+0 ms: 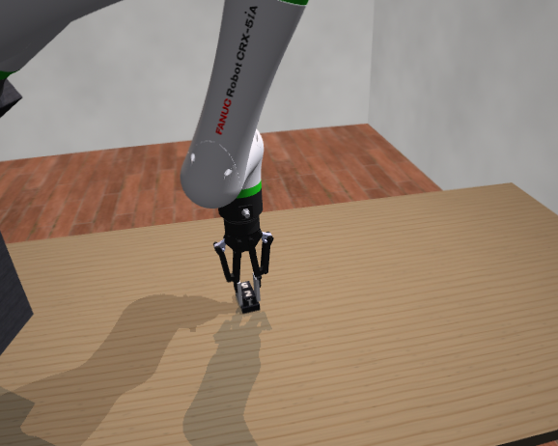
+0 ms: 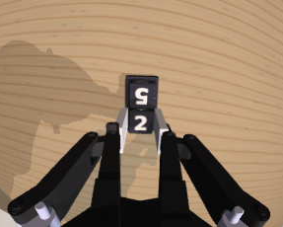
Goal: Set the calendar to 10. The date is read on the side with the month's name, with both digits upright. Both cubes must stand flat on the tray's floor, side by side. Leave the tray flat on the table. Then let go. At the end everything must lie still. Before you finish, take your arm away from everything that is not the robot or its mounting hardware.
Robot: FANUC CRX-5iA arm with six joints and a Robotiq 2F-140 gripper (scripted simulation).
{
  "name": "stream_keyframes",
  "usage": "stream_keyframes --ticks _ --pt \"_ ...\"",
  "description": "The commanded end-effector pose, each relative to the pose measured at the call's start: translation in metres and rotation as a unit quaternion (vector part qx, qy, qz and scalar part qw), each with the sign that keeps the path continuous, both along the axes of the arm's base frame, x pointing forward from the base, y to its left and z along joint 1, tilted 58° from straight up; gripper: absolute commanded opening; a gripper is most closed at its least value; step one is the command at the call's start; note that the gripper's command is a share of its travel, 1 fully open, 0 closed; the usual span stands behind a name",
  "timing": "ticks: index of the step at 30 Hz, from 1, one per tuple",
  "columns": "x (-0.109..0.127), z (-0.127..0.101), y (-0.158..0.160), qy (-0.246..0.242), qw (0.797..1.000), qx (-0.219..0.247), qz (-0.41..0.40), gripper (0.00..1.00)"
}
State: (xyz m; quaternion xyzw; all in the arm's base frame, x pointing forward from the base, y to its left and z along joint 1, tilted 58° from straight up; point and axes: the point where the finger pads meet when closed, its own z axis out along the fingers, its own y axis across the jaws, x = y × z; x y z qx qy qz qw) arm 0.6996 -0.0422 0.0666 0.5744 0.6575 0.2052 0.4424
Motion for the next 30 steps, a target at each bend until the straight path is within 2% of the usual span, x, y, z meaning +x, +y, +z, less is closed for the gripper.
stream_keyframes --ticks 1,7,21,30 --pt "0.000 0.000 0.000 0.000 1.000 0.000 0.000 0.23" --pt "0.000 0.000 0.000 0.000 1.000 0.000 0.000 0.28" --pt "-0.002 0.001 0.001 0.000 1.000 0.000 0.000 0.28" --pt "-0.029 0.019 0.009 0.000 1.000 0.000 0.000 0.28"
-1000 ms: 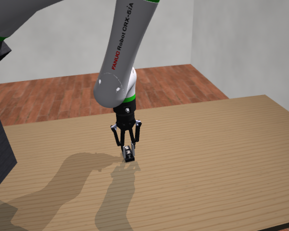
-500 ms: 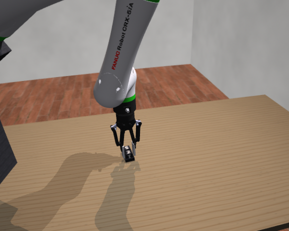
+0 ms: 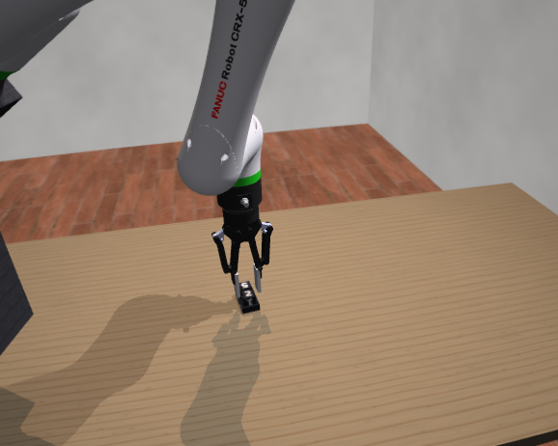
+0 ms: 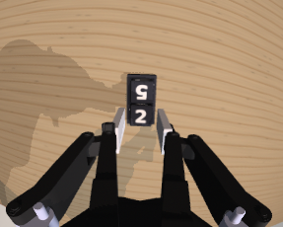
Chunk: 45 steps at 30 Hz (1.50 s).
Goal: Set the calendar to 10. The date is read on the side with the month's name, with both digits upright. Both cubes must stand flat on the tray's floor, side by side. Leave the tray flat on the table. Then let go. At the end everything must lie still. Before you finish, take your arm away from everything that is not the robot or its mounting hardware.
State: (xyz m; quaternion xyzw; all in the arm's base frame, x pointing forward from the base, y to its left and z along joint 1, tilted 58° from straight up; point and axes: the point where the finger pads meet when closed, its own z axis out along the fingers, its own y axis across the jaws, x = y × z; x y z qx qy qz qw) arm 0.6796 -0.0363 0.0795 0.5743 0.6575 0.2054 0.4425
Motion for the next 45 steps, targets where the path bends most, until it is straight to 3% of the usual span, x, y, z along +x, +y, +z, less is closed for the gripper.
stream_keyframes --ticks 1,6,19,20,45 --pt "-0.014 0.009 0.004 0.000 1.000 0.000 0.000 0.28" --pt "-0.035 0.023 0.010 0.000 1.000 0.000 0.000 0.28" --pt "-0.054 0.034 0.016 0.000 1.000 0.000 0.000 0.28" --pt "-0.054 0.034 0.016 0.000 1.000 0.000 0.000 1.00" --pt "-0.055 0.035 0.016 0.000 1.000 0.000 0.000 1.00"
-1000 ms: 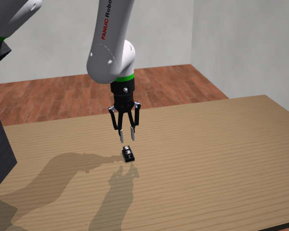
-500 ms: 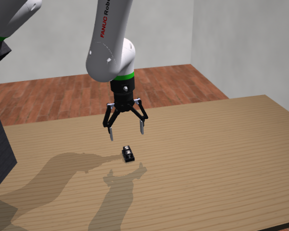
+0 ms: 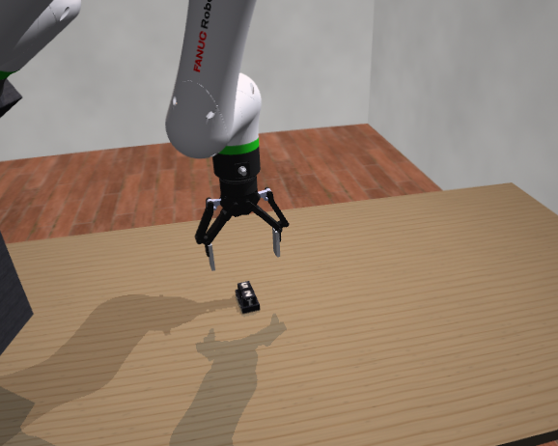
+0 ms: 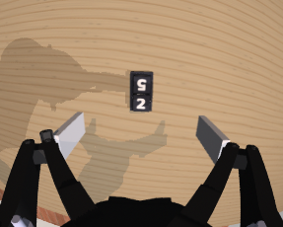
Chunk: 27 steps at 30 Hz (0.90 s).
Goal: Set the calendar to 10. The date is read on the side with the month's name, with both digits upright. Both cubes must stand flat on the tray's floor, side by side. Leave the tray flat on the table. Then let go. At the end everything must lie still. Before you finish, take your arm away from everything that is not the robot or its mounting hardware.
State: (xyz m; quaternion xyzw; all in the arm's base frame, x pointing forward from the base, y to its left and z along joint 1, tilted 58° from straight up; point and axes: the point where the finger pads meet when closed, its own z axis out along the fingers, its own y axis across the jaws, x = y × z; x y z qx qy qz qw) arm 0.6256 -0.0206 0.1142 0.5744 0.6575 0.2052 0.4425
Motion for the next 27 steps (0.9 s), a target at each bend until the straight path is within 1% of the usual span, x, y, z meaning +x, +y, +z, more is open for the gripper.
stream_keyframes --ticks 1,20,27 --pt "-0.001 0.001 0.000 0.000 1.000 0.000 0.000 1.00" --pt "-0.041 0.026 0.012 0.000 1.000 0.000 0.000 1.00" --pt "-0.046 0.030 0.014 0.000 1.000 0.000 0.000 1.00"
